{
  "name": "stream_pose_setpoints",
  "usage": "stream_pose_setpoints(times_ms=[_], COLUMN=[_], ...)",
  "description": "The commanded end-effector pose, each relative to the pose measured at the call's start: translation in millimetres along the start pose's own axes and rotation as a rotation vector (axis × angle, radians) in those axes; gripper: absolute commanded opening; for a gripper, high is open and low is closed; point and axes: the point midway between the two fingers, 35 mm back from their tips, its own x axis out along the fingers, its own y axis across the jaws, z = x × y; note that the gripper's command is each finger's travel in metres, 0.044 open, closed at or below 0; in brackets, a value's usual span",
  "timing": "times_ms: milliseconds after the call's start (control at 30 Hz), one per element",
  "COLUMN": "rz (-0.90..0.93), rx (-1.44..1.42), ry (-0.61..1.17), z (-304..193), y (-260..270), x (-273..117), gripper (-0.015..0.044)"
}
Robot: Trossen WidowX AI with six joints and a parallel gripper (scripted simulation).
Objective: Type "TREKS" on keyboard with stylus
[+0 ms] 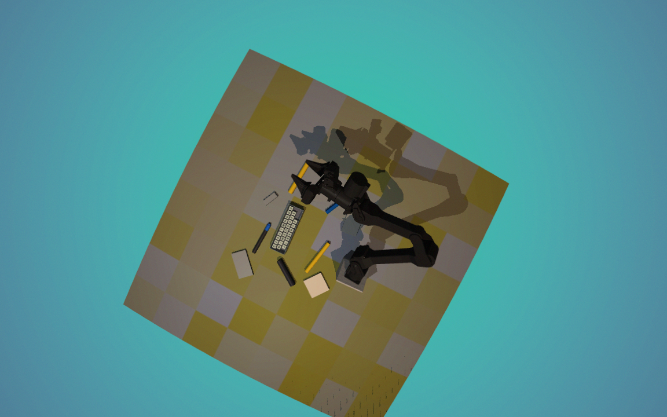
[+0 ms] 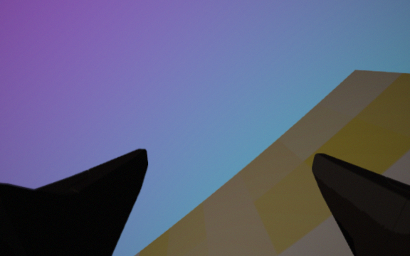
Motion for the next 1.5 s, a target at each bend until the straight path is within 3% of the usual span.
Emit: stream_pose_setpoints(times_ms=[0,267,533,967,1467], rz=[-0.001,-0.062,-0.205,-0.438,-0.445], rx=[0.003,0.051,-0.085,-0.688,-0.728], ry=[0.011,0.500,0.981,1.497,1.513], z=[-2.4,-116.0,-235.7,-363.8,-351.6], y=[0.4,24.3,44.7,55.6,38.6], x=[1.6,47.8,44.0,-21.4,-19.1], gripper=[0.0414,0.0204,0.0000,0.0000,0.0000])
